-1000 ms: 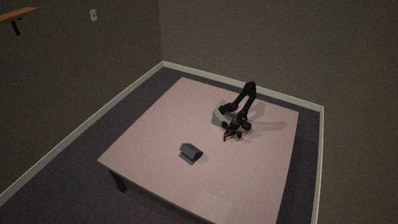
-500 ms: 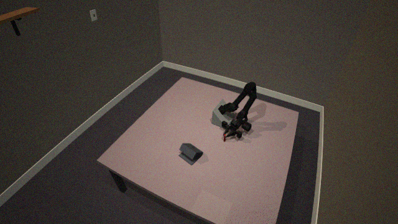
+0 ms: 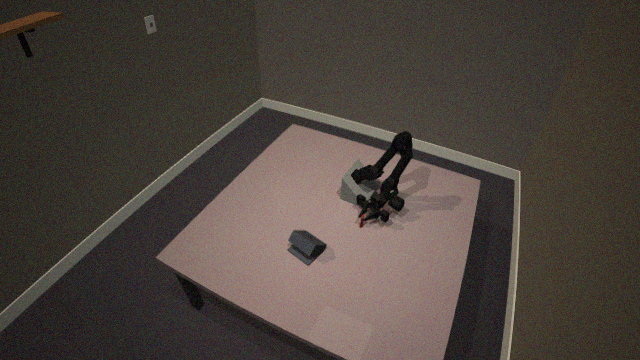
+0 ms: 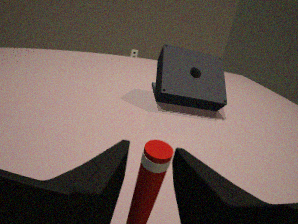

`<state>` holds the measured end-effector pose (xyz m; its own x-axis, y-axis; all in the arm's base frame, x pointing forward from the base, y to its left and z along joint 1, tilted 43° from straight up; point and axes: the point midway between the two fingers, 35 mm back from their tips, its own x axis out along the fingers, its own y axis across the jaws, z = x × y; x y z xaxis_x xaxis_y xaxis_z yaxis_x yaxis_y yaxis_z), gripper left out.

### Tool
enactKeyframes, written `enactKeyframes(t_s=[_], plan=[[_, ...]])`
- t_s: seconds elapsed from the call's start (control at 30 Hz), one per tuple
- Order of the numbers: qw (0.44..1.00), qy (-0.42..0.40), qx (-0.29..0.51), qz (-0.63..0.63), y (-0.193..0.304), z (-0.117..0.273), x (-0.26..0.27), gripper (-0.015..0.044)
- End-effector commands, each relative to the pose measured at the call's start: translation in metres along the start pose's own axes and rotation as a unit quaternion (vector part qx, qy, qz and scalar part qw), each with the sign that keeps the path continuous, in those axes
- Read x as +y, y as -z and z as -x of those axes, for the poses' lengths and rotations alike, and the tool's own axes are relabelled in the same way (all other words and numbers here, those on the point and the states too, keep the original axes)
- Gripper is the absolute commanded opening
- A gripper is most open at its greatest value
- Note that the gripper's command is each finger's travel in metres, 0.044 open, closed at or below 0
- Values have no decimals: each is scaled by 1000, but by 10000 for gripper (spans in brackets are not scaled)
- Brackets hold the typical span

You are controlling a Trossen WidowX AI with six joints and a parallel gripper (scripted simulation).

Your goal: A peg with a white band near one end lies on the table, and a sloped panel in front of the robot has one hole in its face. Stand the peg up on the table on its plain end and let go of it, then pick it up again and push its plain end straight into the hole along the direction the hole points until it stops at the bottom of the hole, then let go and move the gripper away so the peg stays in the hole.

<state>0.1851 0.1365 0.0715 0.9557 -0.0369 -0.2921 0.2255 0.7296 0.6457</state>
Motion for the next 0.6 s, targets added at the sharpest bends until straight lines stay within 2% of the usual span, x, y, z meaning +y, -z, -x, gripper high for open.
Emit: enactKeyframes(t_s=[0.0,0.5,0.57], plan=[[1000,0,0,0,0,0,0,130],[1000,0,0,0,0,0,0,130],[1000,0,0,0,0,0,0,183]])
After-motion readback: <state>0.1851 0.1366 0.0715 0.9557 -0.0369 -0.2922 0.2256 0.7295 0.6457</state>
